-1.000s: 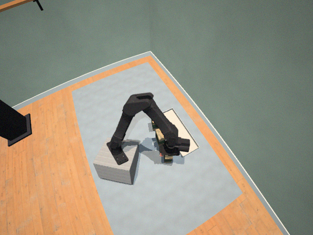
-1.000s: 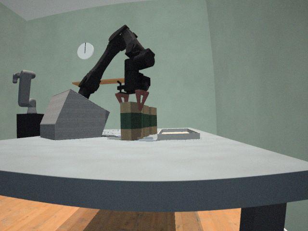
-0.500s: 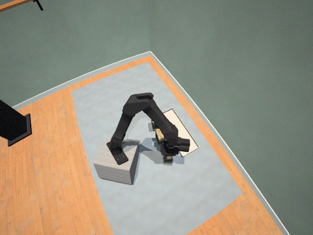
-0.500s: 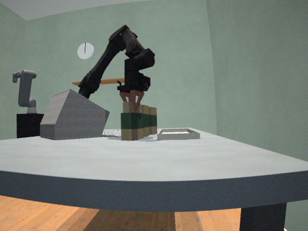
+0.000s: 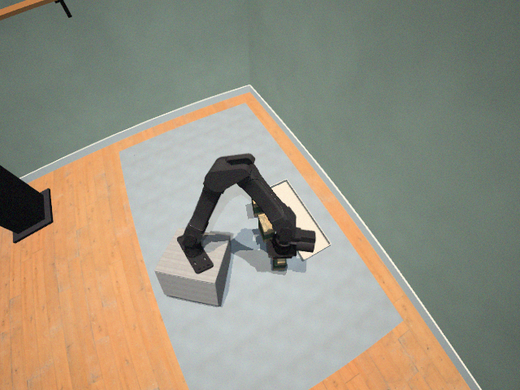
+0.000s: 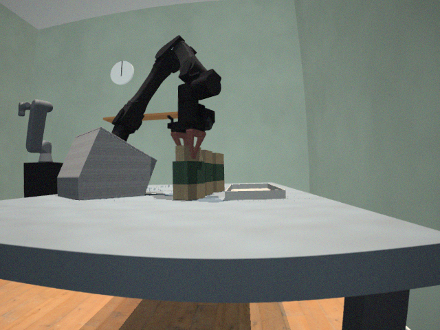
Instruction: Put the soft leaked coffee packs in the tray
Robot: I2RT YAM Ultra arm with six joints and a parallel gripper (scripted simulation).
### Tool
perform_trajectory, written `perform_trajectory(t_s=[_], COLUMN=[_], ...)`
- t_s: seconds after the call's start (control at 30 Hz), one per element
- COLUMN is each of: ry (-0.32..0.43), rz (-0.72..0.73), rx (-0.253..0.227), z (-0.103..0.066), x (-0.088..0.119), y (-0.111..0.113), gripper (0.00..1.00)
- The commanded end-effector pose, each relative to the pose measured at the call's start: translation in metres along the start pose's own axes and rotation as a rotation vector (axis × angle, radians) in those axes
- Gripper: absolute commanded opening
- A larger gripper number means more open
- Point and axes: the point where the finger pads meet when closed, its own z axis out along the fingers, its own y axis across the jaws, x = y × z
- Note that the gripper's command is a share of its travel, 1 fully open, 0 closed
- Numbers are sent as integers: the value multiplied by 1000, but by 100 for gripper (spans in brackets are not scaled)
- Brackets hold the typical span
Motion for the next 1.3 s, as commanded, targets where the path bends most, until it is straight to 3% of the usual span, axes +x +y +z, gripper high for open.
perform_trajectory(t_s=[0.0,1.0,1.07,1.13,1.27], ry=[-21,-21,-19,-8,-8], rz=[19,20,15,-5,-5], rx=[-35,-35,-21,33,33], z=[8,7,2,-15,-25], x=[-2,-2,-1,-2,-2], y=[11,11,6,-9,-9], gripper=[25,25,25,25,25])
